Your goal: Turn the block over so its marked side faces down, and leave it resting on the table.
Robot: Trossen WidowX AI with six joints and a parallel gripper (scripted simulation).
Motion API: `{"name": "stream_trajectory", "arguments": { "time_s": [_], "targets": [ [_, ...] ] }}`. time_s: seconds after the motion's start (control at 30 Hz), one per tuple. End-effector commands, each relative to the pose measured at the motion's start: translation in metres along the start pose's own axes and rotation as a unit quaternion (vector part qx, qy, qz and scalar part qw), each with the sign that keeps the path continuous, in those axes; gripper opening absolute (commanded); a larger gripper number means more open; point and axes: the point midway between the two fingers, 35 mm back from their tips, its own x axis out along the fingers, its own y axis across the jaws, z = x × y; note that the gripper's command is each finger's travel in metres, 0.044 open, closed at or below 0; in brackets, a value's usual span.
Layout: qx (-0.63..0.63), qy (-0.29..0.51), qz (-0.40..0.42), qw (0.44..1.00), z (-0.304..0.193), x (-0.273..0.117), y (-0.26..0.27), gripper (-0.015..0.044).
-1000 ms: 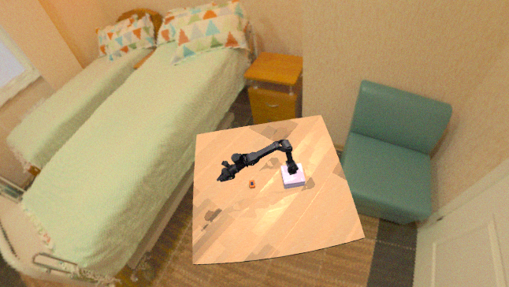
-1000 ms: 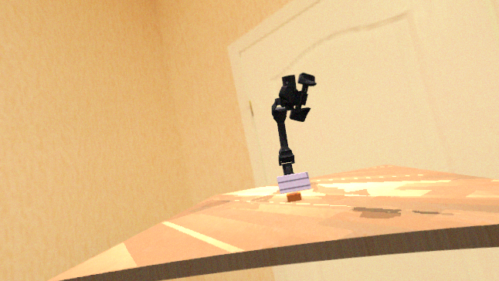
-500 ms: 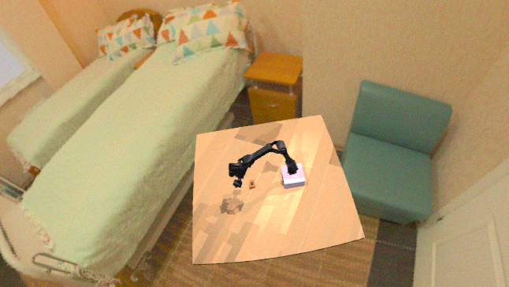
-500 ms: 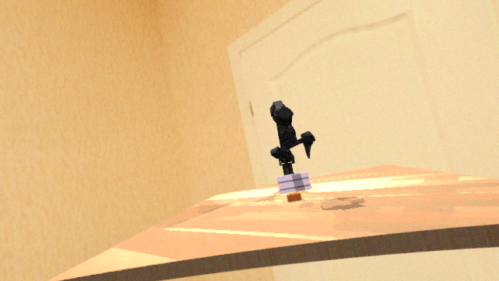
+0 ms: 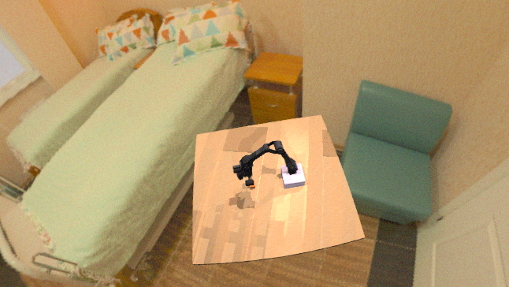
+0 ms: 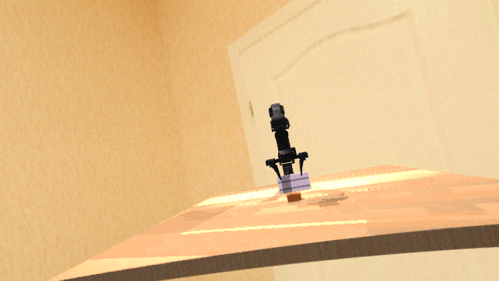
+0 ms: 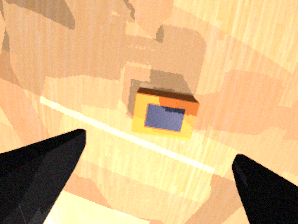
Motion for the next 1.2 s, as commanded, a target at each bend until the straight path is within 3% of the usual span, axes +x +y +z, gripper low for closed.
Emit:
{"name": "stream_trajectory", "arguments": {
  "time_s": [0.0,0.13,1.17],
  "targets": [
    [-0.005,0.009,-0.004,1.0,-0.004,0.005,-0.003,0.044],
    [-0.005,0.009,-0.004,1.0,-0.005,0.037,-0.003,0.044],
    [-0.005,0.01,-0.004,1.0,-0.008,0.081,-0.005,0.044]
  ]
}}
